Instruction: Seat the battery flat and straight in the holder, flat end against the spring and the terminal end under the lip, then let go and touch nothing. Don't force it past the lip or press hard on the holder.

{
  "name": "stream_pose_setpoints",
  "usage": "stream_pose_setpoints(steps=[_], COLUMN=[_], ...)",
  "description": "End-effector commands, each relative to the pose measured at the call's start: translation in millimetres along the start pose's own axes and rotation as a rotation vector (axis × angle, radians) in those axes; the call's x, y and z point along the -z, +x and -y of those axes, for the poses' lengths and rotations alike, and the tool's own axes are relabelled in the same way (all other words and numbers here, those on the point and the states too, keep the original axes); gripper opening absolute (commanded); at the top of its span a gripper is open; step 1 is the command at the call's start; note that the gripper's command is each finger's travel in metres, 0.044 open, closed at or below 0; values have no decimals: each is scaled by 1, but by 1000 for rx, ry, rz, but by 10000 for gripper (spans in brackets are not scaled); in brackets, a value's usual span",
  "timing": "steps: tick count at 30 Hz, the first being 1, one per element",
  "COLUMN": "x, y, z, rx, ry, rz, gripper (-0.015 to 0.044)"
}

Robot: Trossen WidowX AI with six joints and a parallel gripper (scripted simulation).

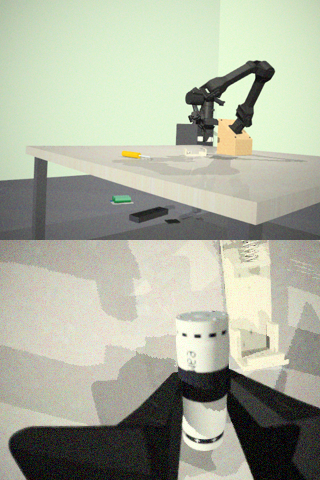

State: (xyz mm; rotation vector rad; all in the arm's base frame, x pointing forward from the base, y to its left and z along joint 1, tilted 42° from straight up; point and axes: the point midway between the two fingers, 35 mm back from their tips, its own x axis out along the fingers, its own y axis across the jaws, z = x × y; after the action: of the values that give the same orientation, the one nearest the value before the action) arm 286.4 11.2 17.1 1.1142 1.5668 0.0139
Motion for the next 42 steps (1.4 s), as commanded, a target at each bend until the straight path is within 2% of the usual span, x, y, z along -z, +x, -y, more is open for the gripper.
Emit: stream_pose_setpoints(steps=[1, 6, 11, 27, 42], x=[-20, -33, -32, -23, -26], y=[-4, -7, -6, 31, 36], z=[27, 51, 50, 49, 48], rx=[5, 3, 2, 17, 29], ry=[-52, -103, -108, -106, -109], rz=[-8, -17, -27, -271, -338], gripper=[76, 76, 76, 76, 76])
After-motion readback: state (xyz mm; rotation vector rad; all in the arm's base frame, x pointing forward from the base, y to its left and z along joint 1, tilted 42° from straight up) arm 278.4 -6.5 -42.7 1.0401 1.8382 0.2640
